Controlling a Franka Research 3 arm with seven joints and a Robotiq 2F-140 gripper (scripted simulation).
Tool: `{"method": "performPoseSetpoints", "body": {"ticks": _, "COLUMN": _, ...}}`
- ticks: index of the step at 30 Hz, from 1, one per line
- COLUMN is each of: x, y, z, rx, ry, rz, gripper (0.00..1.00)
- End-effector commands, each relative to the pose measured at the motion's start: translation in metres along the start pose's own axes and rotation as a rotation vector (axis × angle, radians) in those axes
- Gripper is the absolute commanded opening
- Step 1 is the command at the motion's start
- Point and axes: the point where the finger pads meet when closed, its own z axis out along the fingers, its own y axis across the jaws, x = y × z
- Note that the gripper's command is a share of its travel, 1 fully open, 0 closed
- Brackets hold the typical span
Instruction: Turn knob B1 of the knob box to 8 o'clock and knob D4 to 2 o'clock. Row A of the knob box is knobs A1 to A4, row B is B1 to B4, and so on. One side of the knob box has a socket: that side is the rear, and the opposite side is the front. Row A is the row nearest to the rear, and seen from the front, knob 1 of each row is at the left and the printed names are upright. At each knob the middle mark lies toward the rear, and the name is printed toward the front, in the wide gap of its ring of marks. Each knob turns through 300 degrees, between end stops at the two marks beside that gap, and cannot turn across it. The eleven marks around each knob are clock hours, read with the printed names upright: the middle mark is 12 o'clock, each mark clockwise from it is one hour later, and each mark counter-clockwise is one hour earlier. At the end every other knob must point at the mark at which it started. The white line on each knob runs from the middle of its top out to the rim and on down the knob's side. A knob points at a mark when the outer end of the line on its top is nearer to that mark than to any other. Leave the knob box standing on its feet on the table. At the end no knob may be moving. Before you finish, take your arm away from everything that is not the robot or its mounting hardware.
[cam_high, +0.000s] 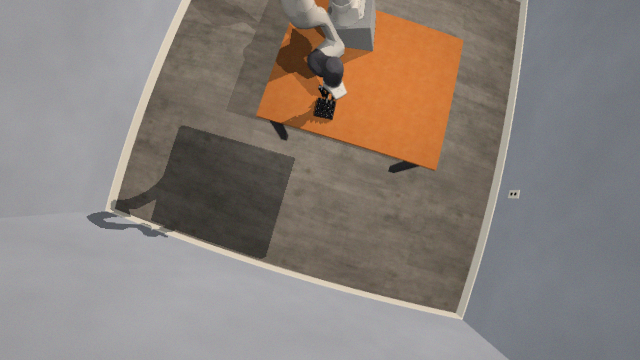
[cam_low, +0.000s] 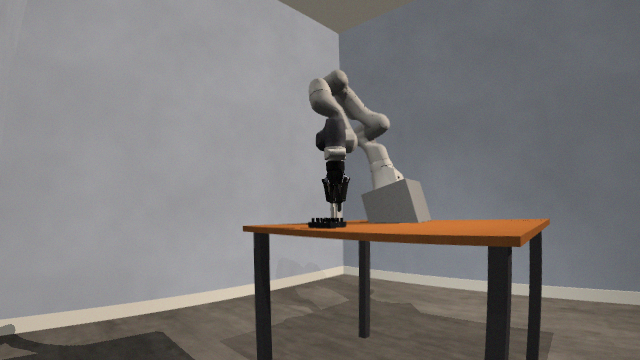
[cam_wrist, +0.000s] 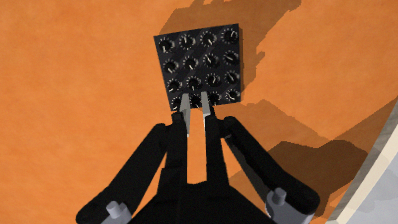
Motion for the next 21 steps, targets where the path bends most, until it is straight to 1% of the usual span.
{"method": "performPoseSetpoints", "body": {"ticks": 1, "x": 0.0, "y": 0.0, "z": 0.0, "rx": 0.0, "ry": -0.001, "rz": -0.004, "gripper": 0.12}}
{"method": "performPoseSetpoints", "body": {"ticks": 7, "x": 0.0, "y": 0.0, "z": 0.0, "rx": 0.0, "ry": -0.001, "rz": -0.004, "gripper": 0.12}}
{"method": "performPoseSetpoints", "body": {"ticks": 10, "x": 0.0, "y": 0.0, "z": -0.003, "rx": 0.0, "ry": -0.001, "rz": -0.004, "gripper": 0.12}}
{"method": "performPoseSetpoints", "body": {"ticks": 21, "x": 0.0, "y": 0.0, "z": -0.032, "rx": 0.0, "ry": -0.001, "rz": -0.004, "gripper": 0.12}}
